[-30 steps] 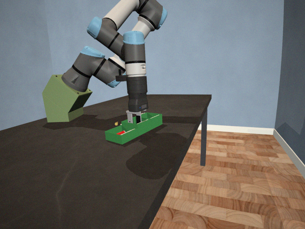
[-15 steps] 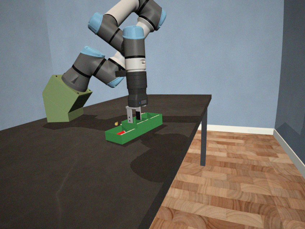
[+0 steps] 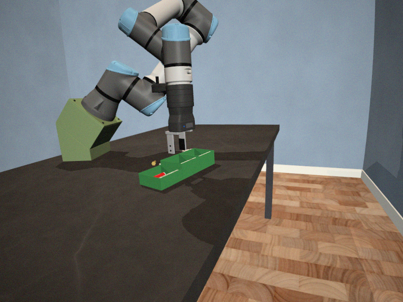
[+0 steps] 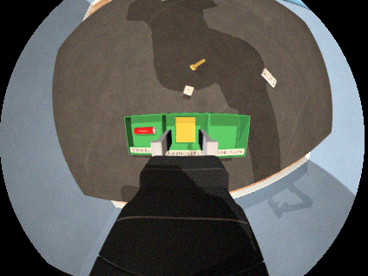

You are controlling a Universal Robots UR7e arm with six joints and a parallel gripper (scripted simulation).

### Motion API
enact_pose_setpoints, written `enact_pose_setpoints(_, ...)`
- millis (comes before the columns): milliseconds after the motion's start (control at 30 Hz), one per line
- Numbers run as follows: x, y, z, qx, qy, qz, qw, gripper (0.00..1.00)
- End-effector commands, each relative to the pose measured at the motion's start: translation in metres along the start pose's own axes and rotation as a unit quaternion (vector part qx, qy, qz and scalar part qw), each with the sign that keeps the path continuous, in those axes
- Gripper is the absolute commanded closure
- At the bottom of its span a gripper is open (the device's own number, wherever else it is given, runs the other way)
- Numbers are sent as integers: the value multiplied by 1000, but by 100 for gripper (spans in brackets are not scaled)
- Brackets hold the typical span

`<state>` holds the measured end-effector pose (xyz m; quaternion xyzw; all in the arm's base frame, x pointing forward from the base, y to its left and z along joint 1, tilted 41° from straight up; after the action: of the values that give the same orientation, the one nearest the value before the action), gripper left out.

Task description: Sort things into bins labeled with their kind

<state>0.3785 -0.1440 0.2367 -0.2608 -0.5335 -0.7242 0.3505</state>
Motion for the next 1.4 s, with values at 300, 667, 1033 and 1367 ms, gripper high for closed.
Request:
enact_pose_setpoints(300,4,-56,17,-131,1,1,991,38)
enact_pose_setpoints(667,7,-127,38,-276,1,4,961,38)
enact_pose_setpoints(1033,7,-156,48,-395,-1,6,919,38)
enact_pose_setpoints(1367,7,-147,45,-428,0,1,904,38)
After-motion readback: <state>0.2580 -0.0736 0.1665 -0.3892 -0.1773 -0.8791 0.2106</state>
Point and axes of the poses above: the point where the finger pads meet when closed, its own x axis back along the fingers, its own z axis across the jaws, y = z × x, the point moved 9 cm from there along x, back along the fingers, and after that the axes turned 5 degrees about x, right-handed, at the moved point
